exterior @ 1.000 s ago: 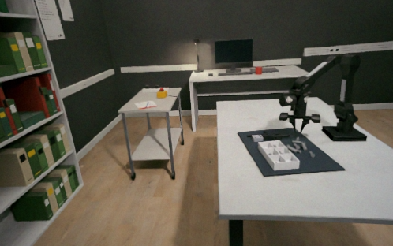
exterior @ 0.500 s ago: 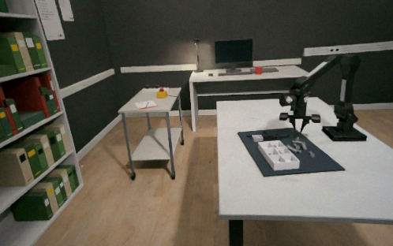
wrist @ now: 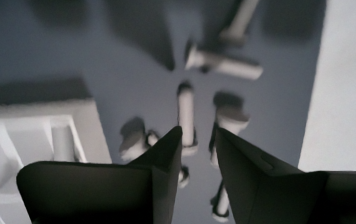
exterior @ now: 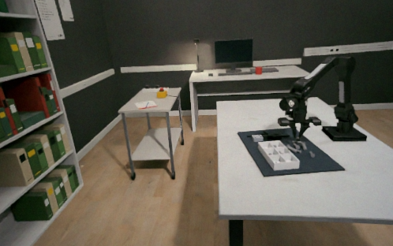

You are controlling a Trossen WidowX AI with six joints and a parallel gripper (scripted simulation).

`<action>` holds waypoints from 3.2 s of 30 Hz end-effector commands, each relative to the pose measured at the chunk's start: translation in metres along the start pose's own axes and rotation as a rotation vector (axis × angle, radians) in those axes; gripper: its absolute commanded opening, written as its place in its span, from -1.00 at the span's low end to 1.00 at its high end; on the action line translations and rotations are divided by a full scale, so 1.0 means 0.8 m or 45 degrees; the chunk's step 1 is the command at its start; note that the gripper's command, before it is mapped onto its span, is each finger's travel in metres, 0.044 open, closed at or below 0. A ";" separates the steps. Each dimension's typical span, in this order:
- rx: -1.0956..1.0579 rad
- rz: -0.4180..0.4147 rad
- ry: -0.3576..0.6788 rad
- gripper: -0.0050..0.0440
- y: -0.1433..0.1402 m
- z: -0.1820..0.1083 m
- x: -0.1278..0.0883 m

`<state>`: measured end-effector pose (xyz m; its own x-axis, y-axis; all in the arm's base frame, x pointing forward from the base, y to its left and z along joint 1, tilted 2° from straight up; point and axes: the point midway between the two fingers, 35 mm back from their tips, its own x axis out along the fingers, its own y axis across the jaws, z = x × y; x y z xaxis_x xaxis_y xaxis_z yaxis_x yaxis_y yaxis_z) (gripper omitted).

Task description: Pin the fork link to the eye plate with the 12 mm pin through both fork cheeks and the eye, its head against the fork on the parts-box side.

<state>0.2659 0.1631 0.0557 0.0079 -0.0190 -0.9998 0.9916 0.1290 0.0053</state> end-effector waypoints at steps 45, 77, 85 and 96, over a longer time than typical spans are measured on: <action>-0.069 -0.007 -0.008 -0.43 0.010 -0.013 0.000; -0.067 -0.021 -0.013 -0.43 0.006 -0.010 0.023; -0.067 -0.021 -0.014 -0.43 0.007 -0.010 0.036; -0.067 -0.021 -0.014 -0.43 0.007 -0.009 0.048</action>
<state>0.2702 0.1722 0.0207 -0.0059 -0.0294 -0.9995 0.9834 0.1811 -0.0111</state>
